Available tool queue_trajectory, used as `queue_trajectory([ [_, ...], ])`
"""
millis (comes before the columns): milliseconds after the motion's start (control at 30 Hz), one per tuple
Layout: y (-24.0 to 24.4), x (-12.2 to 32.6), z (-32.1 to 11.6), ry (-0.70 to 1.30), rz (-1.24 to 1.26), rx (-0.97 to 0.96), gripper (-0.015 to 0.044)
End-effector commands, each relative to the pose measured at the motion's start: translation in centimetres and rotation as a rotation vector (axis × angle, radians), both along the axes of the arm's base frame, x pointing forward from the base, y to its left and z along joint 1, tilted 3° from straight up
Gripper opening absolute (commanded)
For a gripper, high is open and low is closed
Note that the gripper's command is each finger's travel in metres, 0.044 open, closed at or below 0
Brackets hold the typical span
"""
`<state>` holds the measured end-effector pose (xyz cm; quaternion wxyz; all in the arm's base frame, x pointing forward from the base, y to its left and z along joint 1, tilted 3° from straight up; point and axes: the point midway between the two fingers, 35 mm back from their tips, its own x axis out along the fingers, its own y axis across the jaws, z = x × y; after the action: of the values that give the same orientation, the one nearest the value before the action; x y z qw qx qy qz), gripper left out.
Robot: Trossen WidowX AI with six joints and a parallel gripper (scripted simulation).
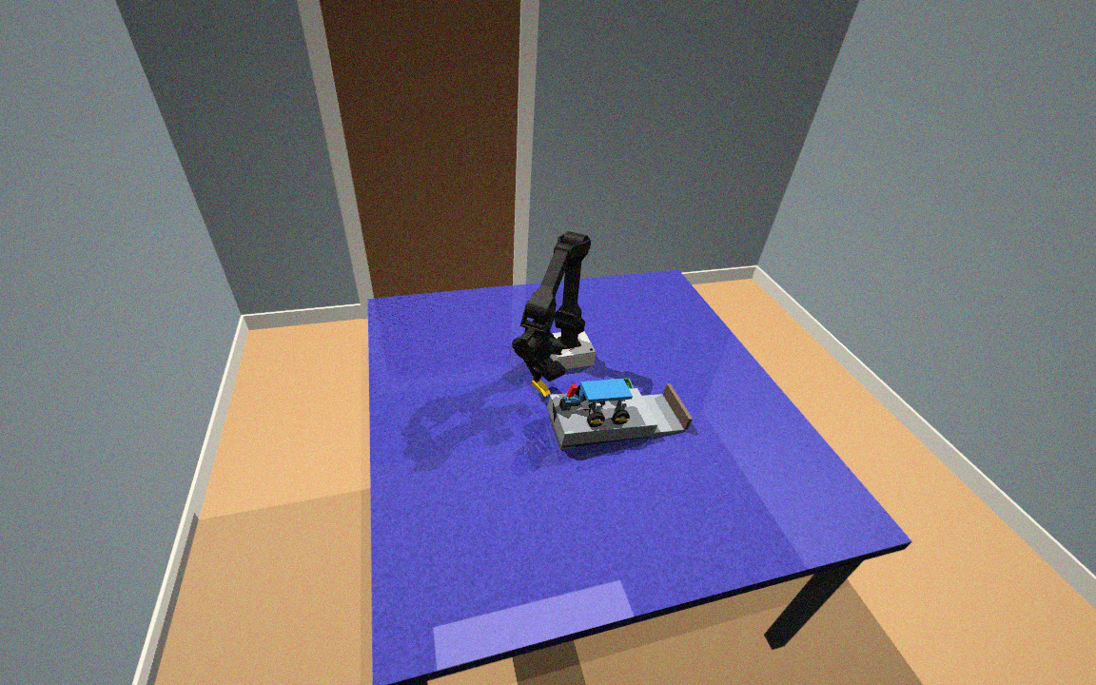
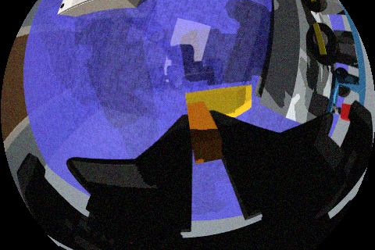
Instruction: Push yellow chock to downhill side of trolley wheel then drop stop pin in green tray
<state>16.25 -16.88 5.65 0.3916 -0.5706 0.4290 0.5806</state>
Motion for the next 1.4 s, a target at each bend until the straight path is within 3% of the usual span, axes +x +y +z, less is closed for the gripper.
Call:
queue_trajectory([
  [0,0.0,0.1,1.4,-0.006,-0.004,-0.003,0.0],
  [767,0.2,0.6,9.2,-0.006,-0.004,-0.003,0.0],
  [1000,0.2,0.6,9.4,-0.006,-0.01,-0.003,0.0],
  [1367,0.2,0.6,9.4,-0.018,-0.352,-0.016,0.0],
])
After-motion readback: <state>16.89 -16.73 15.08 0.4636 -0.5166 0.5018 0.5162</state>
